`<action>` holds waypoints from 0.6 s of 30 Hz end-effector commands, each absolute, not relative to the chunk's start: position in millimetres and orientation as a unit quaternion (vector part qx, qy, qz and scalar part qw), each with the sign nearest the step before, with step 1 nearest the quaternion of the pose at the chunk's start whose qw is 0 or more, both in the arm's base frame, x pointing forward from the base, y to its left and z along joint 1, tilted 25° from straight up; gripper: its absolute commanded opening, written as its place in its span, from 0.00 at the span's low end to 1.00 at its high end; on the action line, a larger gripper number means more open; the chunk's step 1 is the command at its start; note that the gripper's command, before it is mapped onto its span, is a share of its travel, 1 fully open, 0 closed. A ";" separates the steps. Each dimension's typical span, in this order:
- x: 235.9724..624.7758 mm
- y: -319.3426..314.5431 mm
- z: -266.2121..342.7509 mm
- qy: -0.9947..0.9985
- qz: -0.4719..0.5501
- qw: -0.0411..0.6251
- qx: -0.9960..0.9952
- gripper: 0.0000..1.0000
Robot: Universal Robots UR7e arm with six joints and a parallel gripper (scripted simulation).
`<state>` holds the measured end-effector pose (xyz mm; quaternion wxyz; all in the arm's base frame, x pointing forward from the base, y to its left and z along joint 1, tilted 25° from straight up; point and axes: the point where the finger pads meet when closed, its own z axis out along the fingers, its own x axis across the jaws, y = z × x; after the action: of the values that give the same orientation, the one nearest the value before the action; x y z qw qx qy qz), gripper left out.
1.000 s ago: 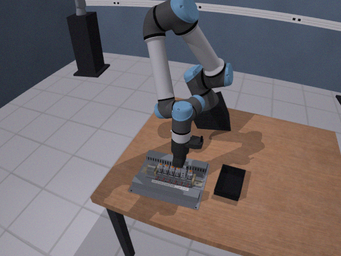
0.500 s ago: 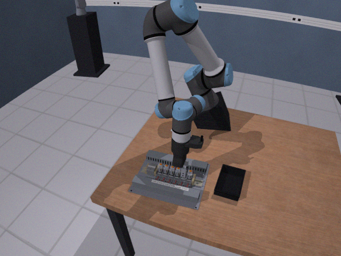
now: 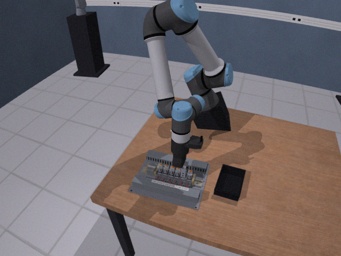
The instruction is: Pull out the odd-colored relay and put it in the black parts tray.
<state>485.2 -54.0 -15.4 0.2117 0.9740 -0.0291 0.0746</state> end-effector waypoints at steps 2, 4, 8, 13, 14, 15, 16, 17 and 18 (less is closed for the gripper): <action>484.6 -54.0 -15.3 -0.032 0.058 0.212 0.975 0.00; 484.3 -54.0 -15.7 -0.034 0.051 0.211 0.975 0.00; 483.6 -54.0 -16.2 -0.036 0.039 0.211 0.976 0.00; 483.1 -54.0 -16.4 -0.038 0.031 0.211 0.976 0.00; 483.0 -54.0 -16.4 -0.038 0.031 0.211 0.976 0.00; 483.0 -54.0 -16.4 -0.038 0.030 0.211 0.976 0.00; 483.0 -54.0 -16.4 -0.038 0.030 0.211 0.976 0.00; 483.0 -54.0 -16.4 -0.038 0.030 0.211 0.976 0.00; 483.0 -54.0 -16.4 -0.038 0.030 0.211 0.976 0.00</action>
<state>485.6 -54.8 -14.2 0.2107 0.9760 -0.0385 0.0383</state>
